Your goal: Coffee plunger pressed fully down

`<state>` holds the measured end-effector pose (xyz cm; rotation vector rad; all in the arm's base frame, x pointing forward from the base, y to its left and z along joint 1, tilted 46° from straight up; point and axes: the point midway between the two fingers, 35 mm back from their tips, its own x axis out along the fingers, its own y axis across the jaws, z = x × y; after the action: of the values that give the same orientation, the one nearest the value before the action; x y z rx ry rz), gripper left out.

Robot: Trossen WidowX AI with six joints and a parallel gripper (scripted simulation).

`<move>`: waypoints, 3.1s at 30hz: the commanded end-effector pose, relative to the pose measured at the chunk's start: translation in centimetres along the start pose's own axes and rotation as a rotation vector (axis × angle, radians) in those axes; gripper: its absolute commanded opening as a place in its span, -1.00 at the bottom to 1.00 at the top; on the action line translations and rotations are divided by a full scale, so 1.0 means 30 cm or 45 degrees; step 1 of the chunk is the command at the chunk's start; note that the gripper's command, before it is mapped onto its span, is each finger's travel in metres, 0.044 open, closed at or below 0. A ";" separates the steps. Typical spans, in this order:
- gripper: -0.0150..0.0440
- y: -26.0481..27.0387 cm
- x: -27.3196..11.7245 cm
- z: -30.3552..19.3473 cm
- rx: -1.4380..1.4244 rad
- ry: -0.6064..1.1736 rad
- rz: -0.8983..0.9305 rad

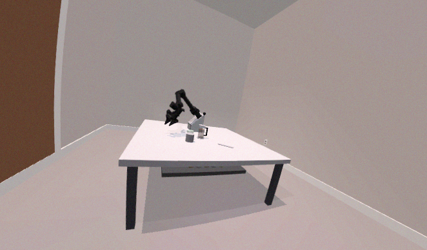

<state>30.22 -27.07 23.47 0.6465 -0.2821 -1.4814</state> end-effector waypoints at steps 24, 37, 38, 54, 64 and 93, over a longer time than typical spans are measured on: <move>1.00 -0.285 -1.157 -0.420 -1.750 0.045 1.321; 1.00 -0.418 -1.117 -0.487 -1.930 -0.099 1.528; 1.00 -0.426 -1.094 -0.495 -1.927 -0.104 1.528; 1.00 -0.406 -1.061 -0.525 -1.926 -0.102 1.525; 1.00 -0.373 -1.036 -0.559 -1.926 -0.101 1.525; -0.10 -0.343 -1.010 -0.582 -1.922 -0.113 1.527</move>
<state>28.41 6.74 10.05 -0.7468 0.3719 -0.2477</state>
